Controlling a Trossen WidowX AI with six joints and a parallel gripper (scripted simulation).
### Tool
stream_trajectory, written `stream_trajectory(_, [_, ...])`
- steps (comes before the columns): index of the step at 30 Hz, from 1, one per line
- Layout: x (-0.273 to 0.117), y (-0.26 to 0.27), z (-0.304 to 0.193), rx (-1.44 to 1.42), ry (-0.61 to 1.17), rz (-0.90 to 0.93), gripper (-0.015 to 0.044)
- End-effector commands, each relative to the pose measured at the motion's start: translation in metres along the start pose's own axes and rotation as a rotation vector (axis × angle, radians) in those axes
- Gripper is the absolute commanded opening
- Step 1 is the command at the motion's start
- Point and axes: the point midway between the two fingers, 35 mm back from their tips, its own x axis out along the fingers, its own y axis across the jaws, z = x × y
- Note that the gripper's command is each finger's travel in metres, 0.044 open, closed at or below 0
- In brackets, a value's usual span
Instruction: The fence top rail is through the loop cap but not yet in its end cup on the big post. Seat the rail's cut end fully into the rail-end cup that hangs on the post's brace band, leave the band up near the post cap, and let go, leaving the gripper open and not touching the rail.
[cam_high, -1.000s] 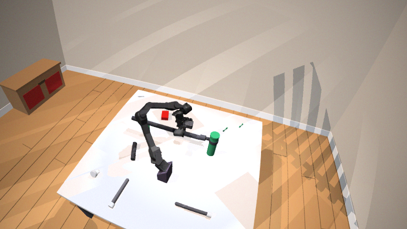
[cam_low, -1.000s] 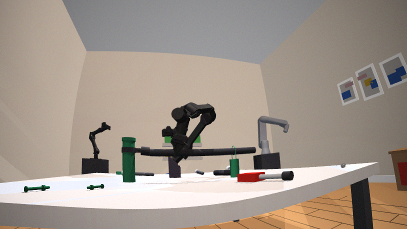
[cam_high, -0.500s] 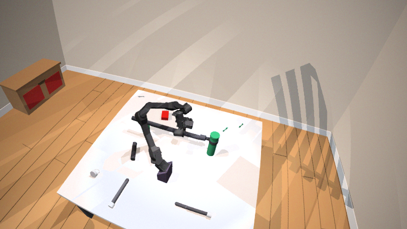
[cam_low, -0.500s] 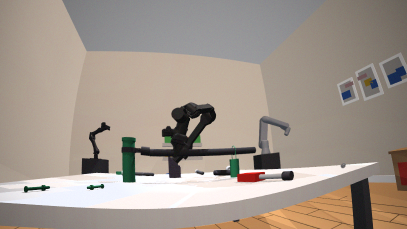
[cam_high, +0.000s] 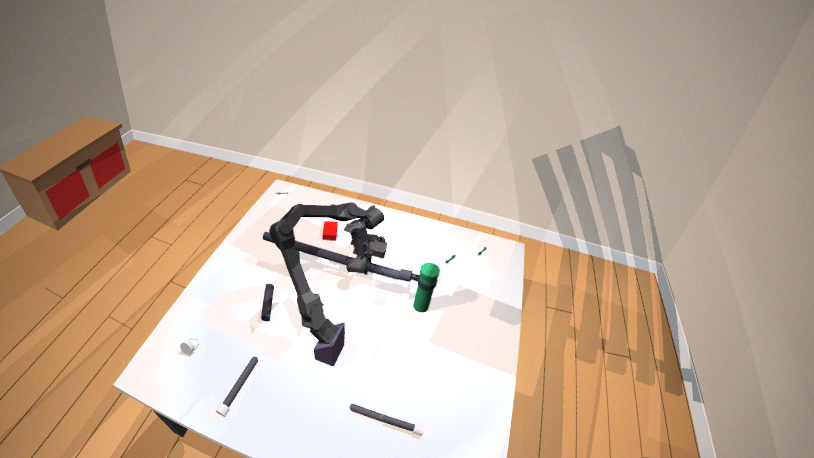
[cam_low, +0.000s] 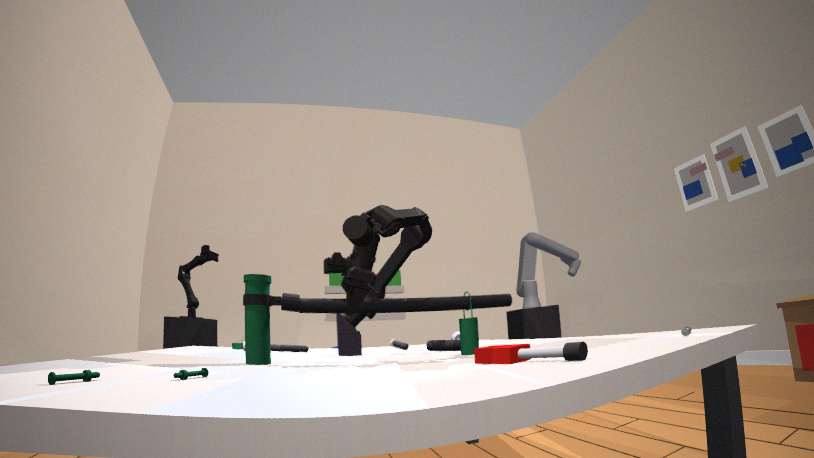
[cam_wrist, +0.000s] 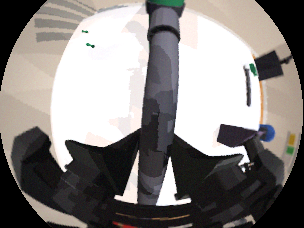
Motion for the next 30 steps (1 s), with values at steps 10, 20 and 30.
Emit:
stream_trajectory(10, [-0.0024, 0.0009, 0.0024, -0.002, -0.009, 0.001, 0.0])
stream_trajectory(20, [-0.0034, 0.0014, 0.0039, -0.002, -0.011, 0.001, 0.0])
stream_trajectory(30, [-0.0043, 0.0018, 0.0055, -0.002, -0.011, 0.001, 0.0])
